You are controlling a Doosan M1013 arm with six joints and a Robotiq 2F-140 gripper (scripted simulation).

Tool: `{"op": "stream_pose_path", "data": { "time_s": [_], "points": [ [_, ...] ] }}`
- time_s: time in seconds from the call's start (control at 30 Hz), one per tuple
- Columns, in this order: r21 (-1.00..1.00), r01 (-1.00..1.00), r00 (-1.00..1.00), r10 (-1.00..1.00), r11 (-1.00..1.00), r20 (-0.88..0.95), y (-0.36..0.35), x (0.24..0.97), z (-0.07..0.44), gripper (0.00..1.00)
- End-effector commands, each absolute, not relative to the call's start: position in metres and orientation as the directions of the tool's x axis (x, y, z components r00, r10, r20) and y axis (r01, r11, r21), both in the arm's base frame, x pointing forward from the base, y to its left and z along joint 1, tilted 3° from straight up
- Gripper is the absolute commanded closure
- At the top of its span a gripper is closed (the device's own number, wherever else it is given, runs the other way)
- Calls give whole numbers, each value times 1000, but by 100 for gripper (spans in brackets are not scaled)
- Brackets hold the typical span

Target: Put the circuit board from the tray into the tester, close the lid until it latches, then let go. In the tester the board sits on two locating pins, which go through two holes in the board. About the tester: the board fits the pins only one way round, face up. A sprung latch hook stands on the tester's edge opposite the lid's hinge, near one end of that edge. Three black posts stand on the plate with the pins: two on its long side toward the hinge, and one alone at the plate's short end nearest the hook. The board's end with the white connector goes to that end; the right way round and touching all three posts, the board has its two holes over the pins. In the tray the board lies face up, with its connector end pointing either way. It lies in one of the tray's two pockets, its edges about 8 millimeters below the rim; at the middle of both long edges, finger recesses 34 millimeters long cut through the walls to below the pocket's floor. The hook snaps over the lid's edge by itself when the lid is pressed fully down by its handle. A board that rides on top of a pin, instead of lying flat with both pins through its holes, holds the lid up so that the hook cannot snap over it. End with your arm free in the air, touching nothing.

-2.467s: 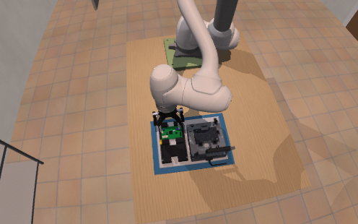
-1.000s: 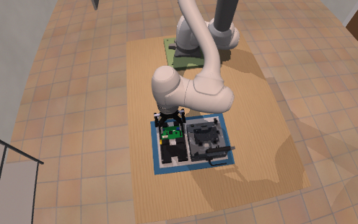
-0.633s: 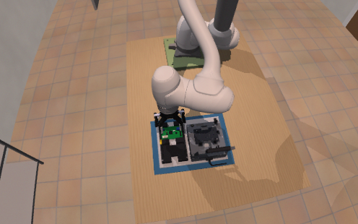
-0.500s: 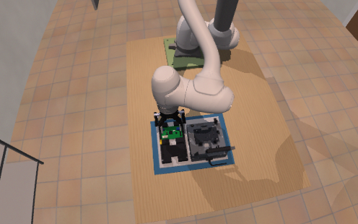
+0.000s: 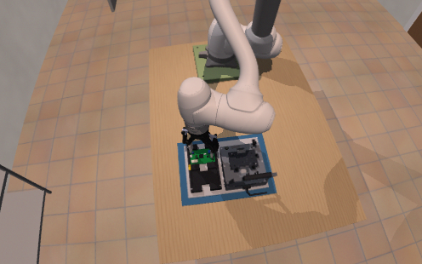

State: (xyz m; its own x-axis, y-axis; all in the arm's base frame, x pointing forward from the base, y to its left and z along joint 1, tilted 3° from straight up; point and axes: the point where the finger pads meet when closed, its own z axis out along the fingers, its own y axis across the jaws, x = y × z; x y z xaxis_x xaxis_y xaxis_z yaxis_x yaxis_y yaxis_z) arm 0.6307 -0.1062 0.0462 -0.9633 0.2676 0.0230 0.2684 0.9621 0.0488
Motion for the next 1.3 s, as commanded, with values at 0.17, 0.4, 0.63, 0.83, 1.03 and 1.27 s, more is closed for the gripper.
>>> {"op": "stream_pose_path", "data": {
  "time_s": [0.17, 0.4, 0.63, 0.83, 1.03, 1.27],
  "points": [
    [30, 560, -828, 559, 828, 35, -106, 631, 46, 42],
    [20, 759, -650, 758, 650, 41, -106, 631, 46, 42],
    [8, 906, -423, 905, 423, 45, -106, 631, 46, 42],
    [1, 957, -289, 956, 290, 46, -106, 631, 46, 42],
    [-5, 987, -159, 986, 159, 46, -106, 631, 46, 42],
    [-7, 993, -115, 992, 115, 45, -106, 631, 46, 42]
  ]
}}
